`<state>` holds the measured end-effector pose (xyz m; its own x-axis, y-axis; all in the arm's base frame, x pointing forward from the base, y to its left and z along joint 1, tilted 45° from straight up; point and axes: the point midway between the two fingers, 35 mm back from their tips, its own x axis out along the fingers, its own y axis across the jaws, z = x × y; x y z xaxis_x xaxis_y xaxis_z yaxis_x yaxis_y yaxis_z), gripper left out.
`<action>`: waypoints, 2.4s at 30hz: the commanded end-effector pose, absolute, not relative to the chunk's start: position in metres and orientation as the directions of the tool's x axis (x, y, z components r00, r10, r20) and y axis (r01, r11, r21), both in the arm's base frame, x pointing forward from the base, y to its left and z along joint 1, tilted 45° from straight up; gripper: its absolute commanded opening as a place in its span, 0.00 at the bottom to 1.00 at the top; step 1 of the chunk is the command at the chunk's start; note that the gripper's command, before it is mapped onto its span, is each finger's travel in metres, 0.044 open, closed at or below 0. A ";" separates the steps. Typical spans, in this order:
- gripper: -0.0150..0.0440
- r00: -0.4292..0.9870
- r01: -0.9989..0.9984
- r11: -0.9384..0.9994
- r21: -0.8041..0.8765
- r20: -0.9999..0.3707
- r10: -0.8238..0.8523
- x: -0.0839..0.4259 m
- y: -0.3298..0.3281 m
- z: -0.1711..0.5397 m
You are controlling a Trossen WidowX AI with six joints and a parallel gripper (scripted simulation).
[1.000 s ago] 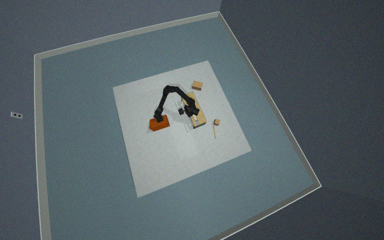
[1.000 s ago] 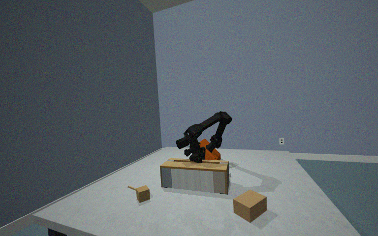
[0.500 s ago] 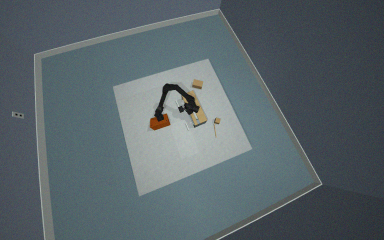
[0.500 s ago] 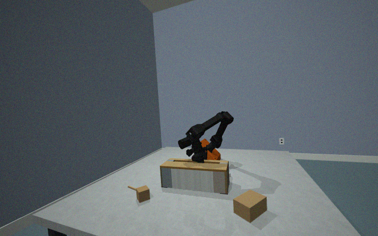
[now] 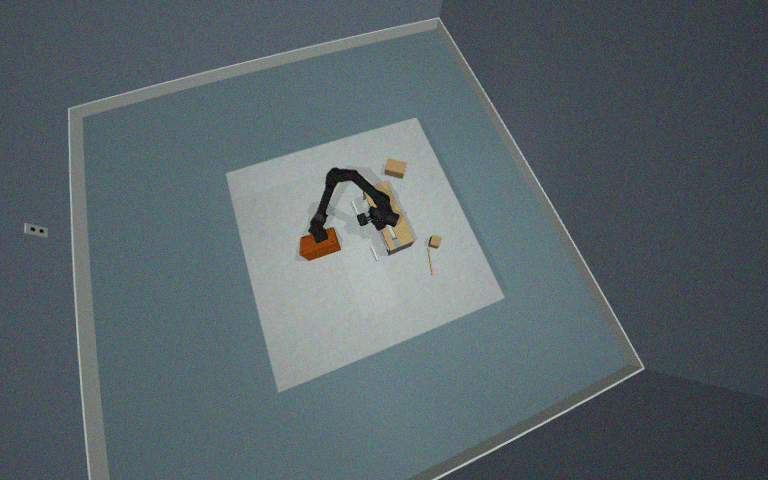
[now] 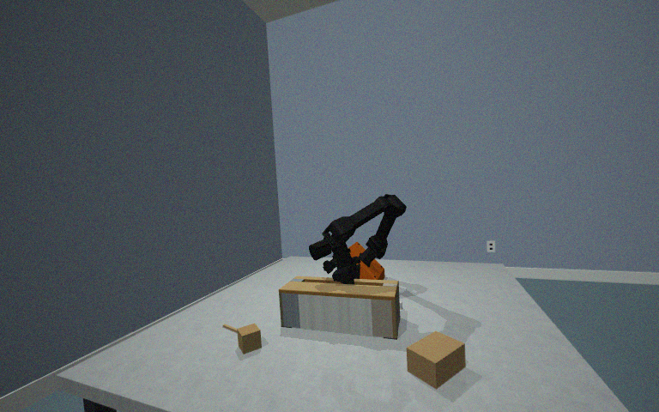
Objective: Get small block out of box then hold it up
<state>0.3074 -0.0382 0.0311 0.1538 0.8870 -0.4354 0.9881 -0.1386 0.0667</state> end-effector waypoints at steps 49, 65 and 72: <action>0.93 0.153 0.988 -0.138 0.067 -0.434 0.888 0.311 0.000 0.069; 0.93 0.153 0.988 -0.138 0.067 -0.434 0.888 0.312 0.011 0.080; 0.93 0.153 0.988 -0.138 0.067 -0.434 0.888 0.312 0.016 0.085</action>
<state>0.3117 0.0119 0.0816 0.1540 0.8870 -0.4354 0.9881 -0.1399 0.0645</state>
